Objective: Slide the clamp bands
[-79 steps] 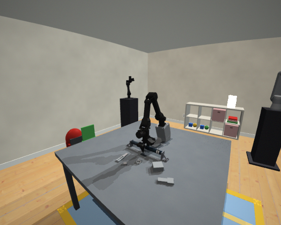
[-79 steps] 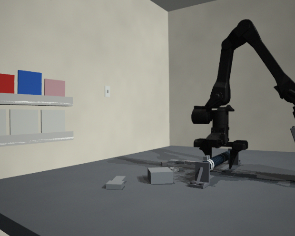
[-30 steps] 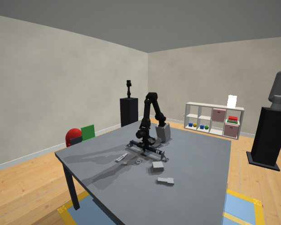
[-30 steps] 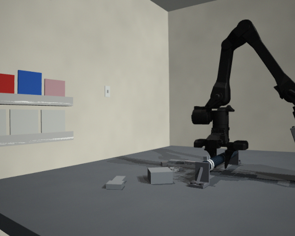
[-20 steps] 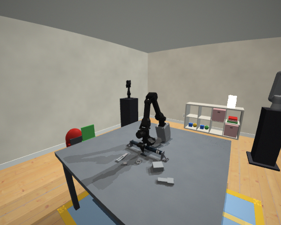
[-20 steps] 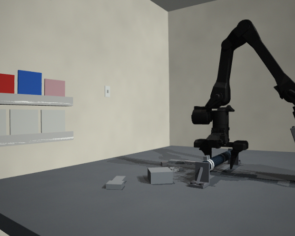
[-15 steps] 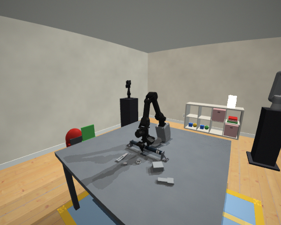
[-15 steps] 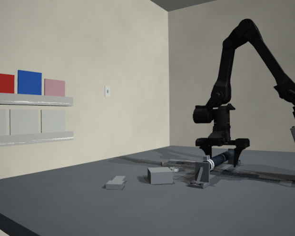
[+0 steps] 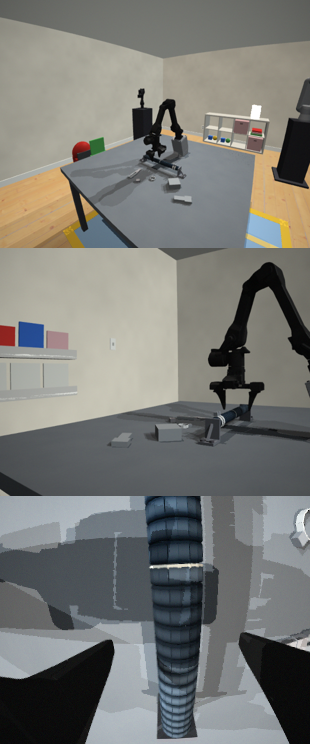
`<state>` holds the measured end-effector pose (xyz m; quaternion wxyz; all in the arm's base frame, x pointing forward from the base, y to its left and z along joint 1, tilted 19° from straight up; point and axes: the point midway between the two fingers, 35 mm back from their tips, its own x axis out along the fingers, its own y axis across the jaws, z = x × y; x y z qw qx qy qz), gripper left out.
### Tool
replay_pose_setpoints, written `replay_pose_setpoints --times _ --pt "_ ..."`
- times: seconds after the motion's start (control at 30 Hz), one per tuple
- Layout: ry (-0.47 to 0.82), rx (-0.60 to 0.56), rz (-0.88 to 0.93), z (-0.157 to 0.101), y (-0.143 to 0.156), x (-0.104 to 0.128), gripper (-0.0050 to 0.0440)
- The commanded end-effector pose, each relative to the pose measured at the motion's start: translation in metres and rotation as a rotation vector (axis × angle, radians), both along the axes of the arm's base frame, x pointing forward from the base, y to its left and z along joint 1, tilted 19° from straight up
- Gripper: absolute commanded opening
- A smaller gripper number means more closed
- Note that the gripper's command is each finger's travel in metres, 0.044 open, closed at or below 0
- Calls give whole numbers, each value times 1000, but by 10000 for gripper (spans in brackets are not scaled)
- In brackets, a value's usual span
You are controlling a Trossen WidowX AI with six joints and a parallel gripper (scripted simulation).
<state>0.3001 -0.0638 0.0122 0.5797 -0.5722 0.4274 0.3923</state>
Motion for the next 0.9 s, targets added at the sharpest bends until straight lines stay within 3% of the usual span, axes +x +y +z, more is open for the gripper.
replay_pose_setpoints --times 0.0,0.33,0.53,0.87 --pt "-4 0 2 2 0 0 440" --pt "-4 0 2 2 0 0 440" --pt "-4 0 2 -39 -2 15 440" --pt "-4 0 2 -41 -2 15 440"
